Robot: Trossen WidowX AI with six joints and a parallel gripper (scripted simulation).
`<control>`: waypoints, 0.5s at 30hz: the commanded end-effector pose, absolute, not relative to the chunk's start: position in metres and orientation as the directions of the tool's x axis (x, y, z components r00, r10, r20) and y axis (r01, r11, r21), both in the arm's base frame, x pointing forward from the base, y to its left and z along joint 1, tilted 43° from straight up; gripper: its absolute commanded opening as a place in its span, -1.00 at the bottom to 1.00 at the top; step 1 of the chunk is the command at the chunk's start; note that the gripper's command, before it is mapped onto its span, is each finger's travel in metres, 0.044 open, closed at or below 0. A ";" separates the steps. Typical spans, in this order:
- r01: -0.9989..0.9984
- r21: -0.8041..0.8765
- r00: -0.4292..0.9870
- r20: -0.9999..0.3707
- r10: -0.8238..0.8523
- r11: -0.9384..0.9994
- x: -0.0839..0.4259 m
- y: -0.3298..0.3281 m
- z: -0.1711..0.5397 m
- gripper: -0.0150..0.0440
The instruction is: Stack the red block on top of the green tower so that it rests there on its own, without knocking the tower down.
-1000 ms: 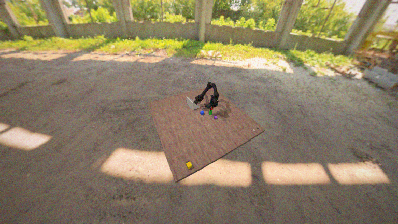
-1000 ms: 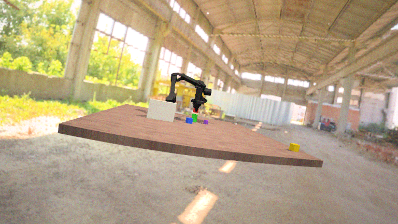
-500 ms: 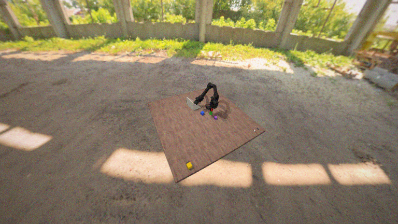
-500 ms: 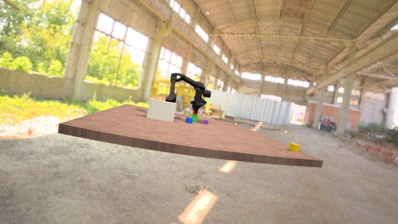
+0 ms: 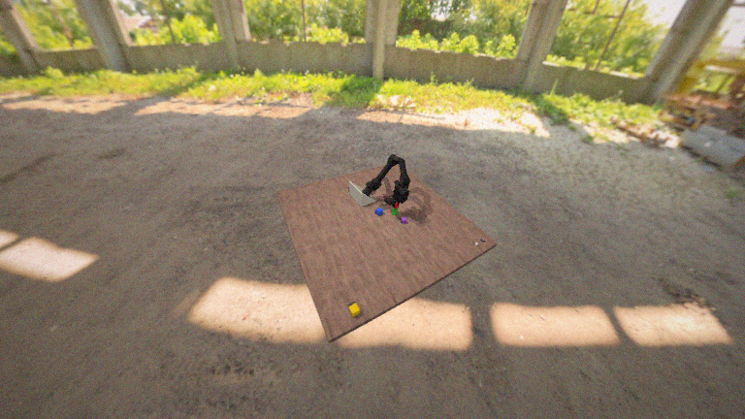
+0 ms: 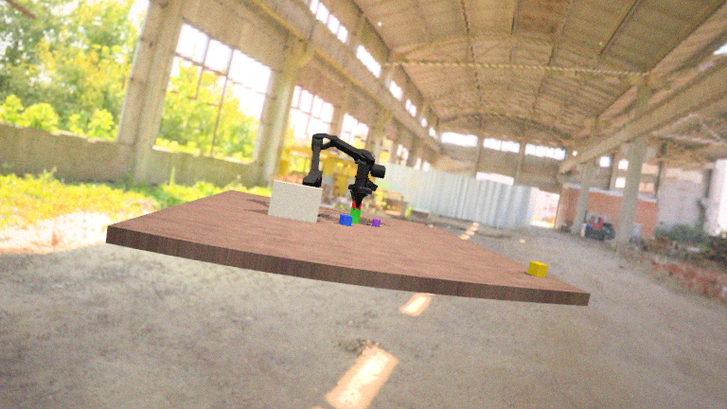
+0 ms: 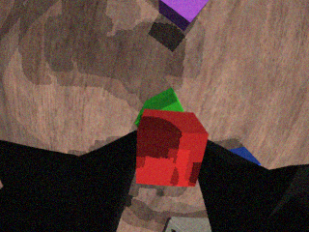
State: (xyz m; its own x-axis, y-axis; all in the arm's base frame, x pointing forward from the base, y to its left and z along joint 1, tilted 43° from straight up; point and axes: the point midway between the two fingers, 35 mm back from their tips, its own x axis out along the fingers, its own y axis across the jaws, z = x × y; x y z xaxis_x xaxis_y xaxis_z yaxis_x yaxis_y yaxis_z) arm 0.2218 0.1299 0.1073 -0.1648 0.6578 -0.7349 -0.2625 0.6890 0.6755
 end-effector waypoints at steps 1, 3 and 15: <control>-0.262 0.675 -0.165 -0.735 0.658 0.689 0.222 0.130 0.107 0.40; -0.262 0.675 -0.165 -0.735 0.658 0.689 0.222 0.130 0.107 0.58; -0.262 0.675 -0.165 -0.735 0.658 0.689 0.222 0.130 0.107 1.00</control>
State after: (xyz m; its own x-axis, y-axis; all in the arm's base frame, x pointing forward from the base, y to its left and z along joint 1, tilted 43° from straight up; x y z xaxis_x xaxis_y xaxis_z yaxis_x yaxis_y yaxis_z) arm 0.2218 0.1298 0.1072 -0.1648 0.6576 -0.7351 -0.2625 0.6892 0.6753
